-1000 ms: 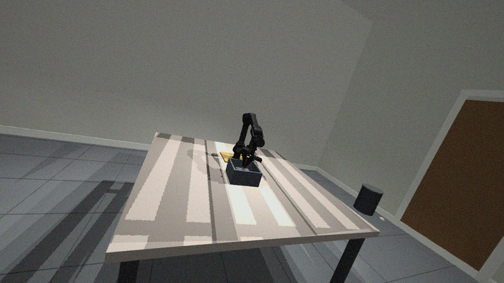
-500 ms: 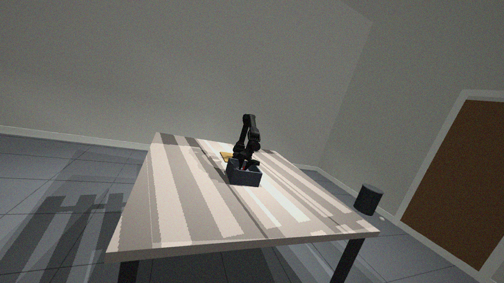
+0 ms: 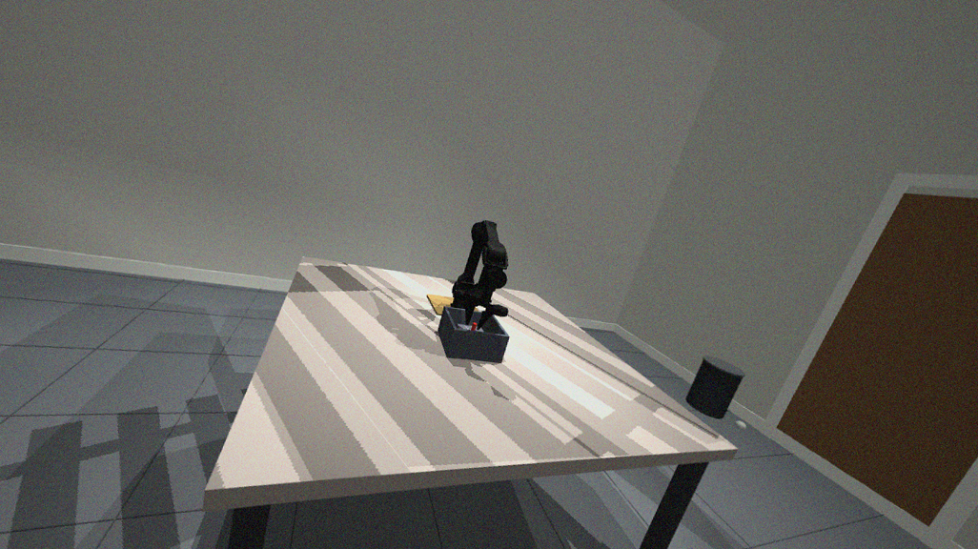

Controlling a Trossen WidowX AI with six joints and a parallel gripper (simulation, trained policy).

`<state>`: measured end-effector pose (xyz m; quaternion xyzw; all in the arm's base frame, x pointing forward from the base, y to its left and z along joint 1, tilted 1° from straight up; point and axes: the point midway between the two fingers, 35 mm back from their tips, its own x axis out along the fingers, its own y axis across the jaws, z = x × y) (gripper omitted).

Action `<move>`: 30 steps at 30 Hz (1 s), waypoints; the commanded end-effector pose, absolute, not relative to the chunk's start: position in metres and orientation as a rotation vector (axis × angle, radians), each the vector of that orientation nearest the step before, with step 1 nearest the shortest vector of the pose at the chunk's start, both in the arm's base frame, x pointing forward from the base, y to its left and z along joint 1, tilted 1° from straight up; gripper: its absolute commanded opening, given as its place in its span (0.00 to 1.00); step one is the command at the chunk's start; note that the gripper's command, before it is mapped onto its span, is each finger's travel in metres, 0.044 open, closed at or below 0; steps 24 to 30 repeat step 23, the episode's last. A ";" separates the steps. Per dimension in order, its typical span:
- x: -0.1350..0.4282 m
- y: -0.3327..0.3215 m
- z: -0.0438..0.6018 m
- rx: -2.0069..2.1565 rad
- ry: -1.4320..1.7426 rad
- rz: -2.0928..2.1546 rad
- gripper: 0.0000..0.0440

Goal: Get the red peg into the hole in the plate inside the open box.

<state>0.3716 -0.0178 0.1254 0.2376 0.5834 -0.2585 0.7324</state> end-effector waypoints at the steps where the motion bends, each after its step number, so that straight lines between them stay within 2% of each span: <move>1: 0.379 -0.017 0.134 0.536 1.302 -0.563 0.46; 22: 0.398 0.000 0.175 0.625 1.466 -0.640 0.55; 30: 0.402 0.001 0.176 0.631 1.456 -0.637 0.55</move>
